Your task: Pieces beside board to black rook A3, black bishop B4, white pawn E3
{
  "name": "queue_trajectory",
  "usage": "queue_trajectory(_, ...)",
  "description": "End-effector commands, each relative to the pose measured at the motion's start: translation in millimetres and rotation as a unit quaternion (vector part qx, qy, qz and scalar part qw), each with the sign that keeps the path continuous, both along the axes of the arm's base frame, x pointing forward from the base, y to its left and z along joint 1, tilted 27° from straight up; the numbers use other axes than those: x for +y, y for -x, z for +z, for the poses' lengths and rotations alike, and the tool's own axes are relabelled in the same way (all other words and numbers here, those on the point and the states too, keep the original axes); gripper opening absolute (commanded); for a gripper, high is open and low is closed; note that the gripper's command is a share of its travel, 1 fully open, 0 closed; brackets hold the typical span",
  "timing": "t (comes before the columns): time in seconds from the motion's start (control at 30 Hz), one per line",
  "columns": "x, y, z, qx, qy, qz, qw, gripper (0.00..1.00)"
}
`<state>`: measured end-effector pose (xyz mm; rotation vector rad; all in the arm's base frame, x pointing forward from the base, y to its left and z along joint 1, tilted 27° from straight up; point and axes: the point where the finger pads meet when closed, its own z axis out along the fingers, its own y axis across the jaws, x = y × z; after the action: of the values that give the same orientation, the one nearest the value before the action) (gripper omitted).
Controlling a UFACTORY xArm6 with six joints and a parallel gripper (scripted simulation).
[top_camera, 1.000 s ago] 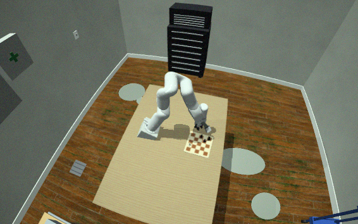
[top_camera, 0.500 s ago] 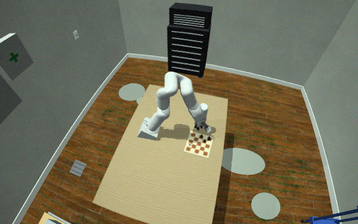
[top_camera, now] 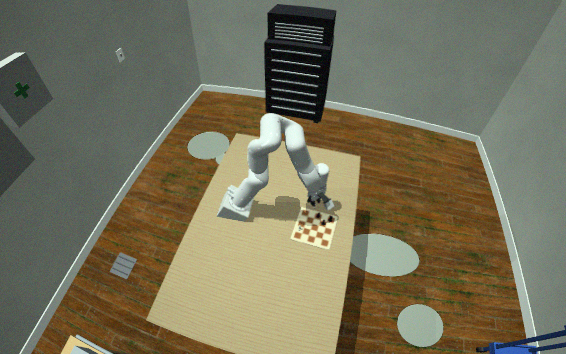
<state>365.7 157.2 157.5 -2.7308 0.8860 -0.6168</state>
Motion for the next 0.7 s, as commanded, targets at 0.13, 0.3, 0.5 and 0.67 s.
queue_trajectory(0.13,1,-3,-3,-0.001,-0.001,0.0,1.0,0.34)
queue_trajectory(0.3,1,-7,-12,-0.001,-0.001,0.0,1.0,0.34)
queue_trajectory(0.5,2,-12,-22,-0.001,-0.001,0.0,1.0,0.34)
queue_trajectory(0.67,2,-14,-25,-0.001,-0.001,0.0,1.0,0.34)
